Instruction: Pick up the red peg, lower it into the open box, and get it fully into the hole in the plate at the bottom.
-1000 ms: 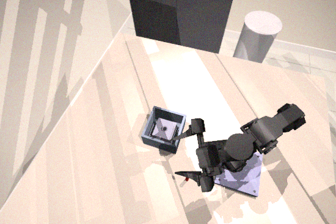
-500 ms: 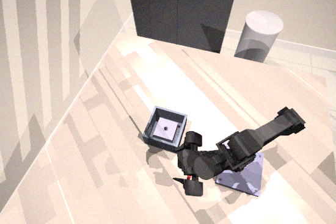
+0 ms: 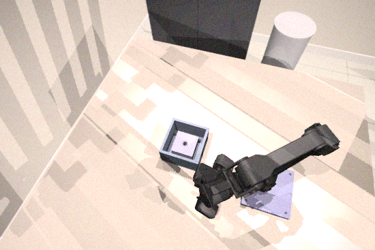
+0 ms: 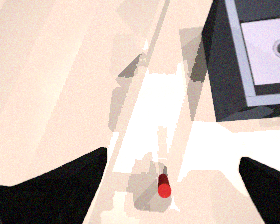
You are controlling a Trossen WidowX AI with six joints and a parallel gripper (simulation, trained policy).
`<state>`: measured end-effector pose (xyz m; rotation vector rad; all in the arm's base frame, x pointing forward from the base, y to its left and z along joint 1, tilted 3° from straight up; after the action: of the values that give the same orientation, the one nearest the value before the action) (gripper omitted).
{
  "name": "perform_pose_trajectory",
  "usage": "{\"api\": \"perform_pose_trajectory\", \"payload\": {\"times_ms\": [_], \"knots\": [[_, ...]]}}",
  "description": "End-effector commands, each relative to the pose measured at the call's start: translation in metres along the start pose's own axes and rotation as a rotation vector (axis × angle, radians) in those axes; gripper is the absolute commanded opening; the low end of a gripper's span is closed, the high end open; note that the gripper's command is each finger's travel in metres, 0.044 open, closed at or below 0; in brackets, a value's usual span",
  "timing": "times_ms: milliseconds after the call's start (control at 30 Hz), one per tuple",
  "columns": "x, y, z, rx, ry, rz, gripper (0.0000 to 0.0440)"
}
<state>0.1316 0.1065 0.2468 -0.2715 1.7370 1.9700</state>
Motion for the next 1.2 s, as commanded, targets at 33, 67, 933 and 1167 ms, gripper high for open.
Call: {"api": "perform_pose_trajectory", "payload": {"times_ms": [33, 67, 933, 1167], "knots": [[0.008, -0.019, -0.004, 0.081, -0.140, 0.089, 0.0424], [0.009, -0.023, -0.005, 0.096, -0.169, 0.103, 0.0425], [0.048, -0.116, -0.010, 0.178, -0.726, 0.249, 0.0365], [0.048, -0.119, -0.012, 0.190, -0.785, 0.305, 0.0181]]}}
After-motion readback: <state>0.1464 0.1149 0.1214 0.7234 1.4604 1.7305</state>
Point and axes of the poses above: the point midway between the two fingers, 35 mm back from their tips, its own y axis back along the fingers, its own z axis across the jaws, x = y × z, the point moved 9 cm from there along y, back along the fingers, and after that the axes turned 6 degrees about -y, right-handed, at the moved point
